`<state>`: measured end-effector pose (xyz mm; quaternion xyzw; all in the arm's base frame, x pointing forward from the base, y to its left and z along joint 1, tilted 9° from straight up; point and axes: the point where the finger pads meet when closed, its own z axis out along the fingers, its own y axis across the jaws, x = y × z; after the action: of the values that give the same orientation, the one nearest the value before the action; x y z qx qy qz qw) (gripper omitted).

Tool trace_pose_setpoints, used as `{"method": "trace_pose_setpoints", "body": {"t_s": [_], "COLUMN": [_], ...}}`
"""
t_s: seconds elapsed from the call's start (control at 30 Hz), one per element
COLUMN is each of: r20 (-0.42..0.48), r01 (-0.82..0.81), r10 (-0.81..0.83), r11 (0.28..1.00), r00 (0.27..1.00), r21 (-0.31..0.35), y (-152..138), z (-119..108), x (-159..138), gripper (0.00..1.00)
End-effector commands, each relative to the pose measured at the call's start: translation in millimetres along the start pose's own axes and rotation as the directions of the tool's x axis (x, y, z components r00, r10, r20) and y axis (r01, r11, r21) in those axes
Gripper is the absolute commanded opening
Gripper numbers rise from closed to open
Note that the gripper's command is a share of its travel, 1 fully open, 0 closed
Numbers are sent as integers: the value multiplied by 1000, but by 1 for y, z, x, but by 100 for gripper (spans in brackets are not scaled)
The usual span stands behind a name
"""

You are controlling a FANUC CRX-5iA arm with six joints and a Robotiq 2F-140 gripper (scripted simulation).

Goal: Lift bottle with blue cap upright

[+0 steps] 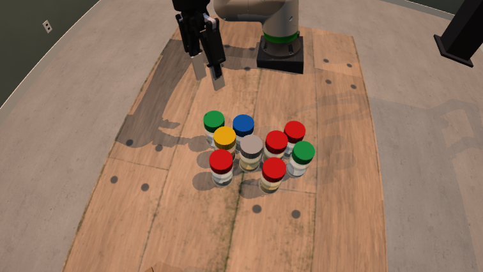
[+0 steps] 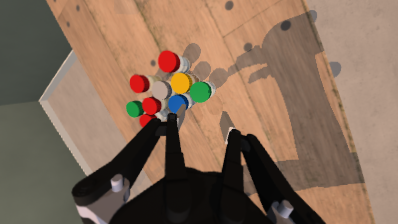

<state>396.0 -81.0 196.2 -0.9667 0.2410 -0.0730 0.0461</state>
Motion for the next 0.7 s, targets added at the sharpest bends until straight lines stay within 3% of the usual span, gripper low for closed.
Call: {"method": "trace_pose_setpoints", "body": {"t_s": [0.0, 0.4, 0.67], "r20": [-2, 3, 4], "r01": [-19, -261, -276], "r10": [19, 261, 277], "r11": [1000, 965, 961], "r00": [1000, 965, 961], "r21": [-6, -27, -26], "y": [-1, -11, -12], "z": [-1, -3, -4], "x": [0, -3, -3], "gripper": [51, 51, 51]}}
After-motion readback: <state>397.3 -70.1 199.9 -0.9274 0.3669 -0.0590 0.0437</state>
